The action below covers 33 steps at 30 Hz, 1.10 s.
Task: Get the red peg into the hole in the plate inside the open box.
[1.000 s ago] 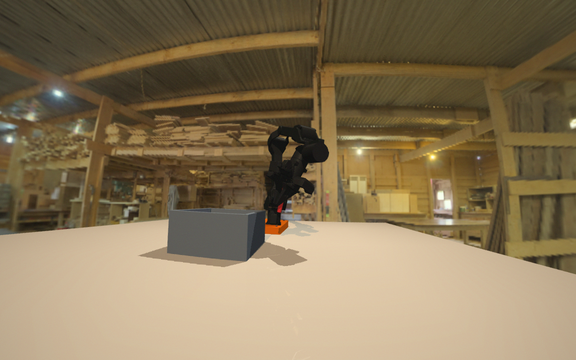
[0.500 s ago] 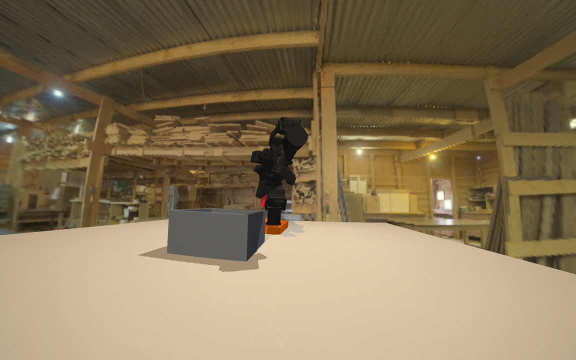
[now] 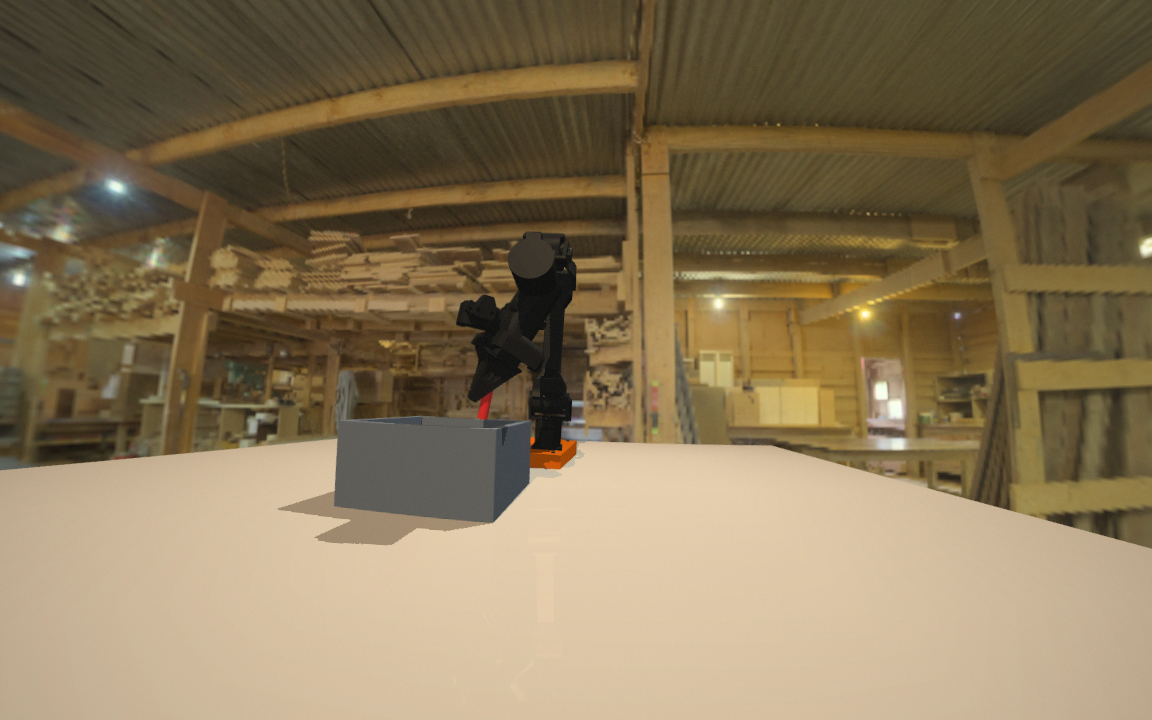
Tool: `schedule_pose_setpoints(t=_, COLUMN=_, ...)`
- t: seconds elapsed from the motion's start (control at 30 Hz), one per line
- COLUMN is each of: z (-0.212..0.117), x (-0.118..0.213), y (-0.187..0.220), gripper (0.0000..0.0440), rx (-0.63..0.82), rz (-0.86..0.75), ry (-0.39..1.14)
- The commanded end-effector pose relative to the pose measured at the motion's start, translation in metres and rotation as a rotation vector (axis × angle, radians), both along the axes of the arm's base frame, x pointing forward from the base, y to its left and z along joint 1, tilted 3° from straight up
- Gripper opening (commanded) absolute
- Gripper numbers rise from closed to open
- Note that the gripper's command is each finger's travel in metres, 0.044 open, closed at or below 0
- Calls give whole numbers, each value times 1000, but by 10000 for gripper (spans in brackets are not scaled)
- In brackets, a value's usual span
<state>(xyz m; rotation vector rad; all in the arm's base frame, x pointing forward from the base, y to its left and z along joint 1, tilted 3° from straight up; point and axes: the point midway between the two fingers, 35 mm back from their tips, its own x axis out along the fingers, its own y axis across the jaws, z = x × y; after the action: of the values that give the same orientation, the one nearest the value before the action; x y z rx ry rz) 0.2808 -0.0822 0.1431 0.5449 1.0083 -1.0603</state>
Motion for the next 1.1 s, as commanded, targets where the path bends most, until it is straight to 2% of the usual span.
schedule_pose_setpoints(t=0.0, z=-4, x=6, y=-11, gripper=1, rx=11, rz=6, ry=3)
schedule_pose_setpoints(t=0.57, z=-42, x=28, y=-44, gripper=6, rx=79, rz=128, ry=48)
schedule_pose_setpoints(t=0.63, z=-48, x=29, y=-45, gripper=35, rx=93, rz=146, ry=62)
schedule_pose_setpoints(t=0.8, z=-60, x=33, y=-48, gripper=153, rx=125, rz=166, ry=83)
schedule_pose_setpoints(t=1.07, z=-52, x=48, y=-52, gripper=191, rx=143, rz=234, ry=93)
